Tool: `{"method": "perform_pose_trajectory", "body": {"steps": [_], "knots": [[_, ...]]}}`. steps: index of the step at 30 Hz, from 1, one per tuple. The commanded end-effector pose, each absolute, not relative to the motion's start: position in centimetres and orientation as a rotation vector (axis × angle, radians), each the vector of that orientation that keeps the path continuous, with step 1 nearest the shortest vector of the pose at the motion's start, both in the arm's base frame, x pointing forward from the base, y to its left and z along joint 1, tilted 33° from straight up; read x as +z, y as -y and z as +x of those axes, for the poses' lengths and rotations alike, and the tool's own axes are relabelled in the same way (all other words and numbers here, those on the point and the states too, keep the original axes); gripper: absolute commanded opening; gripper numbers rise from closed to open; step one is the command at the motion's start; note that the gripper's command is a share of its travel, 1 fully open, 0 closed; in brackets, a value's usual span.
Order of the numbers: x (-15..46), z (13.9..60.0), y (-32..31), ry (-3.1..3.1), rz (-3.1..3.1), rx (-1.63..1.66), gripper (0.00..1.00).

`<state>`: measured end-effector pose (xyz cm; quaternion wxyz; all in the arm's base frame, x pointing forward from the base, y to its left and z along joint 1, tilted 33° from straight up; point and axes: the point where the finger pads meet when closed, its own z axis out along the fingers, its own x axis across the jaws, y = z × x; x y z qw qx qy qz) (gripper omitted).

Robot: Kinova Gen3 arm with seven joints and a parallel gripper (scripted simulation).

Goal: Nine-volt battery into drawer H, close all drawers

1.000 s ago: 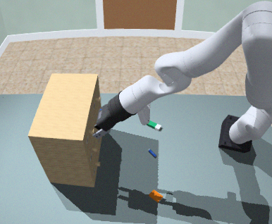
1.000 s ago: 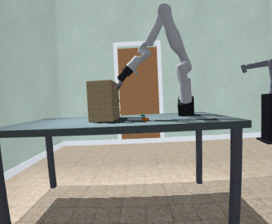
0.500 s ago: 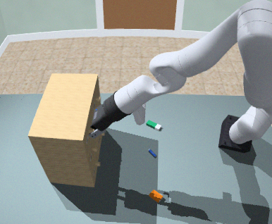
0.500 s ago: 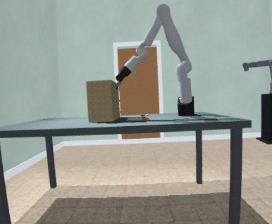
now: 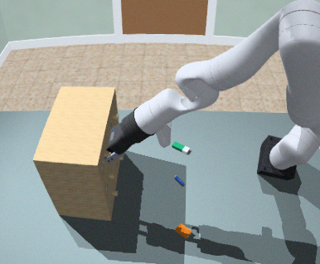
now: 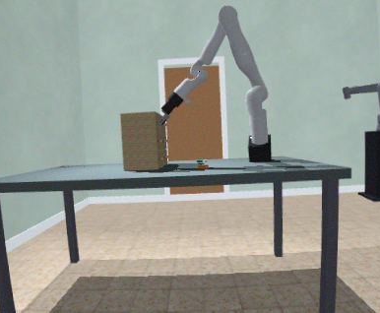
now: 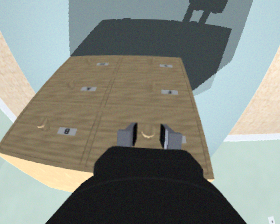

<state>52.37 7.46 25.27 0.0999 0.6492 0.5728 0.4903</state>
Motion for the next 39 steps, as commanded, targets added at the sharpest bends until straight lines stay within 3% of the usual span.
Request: {"method": "perform_pose_trajectory", "body": {"steps": [1, 7, 8, 39], "knots": [[25.33, 52.41, -7.41, -1.692, 1.918, 1.450, 0.67], [25.33, 52.41, -7.41, -1.692, 1.918, 1.450, 0.67], [25.33, 52.41, -7.41, -1.692, 1.918, 1.450, 0.37], [25.32, 52.32, -7.40, -1.692, 1.918, 1.450, 0.37]]}}
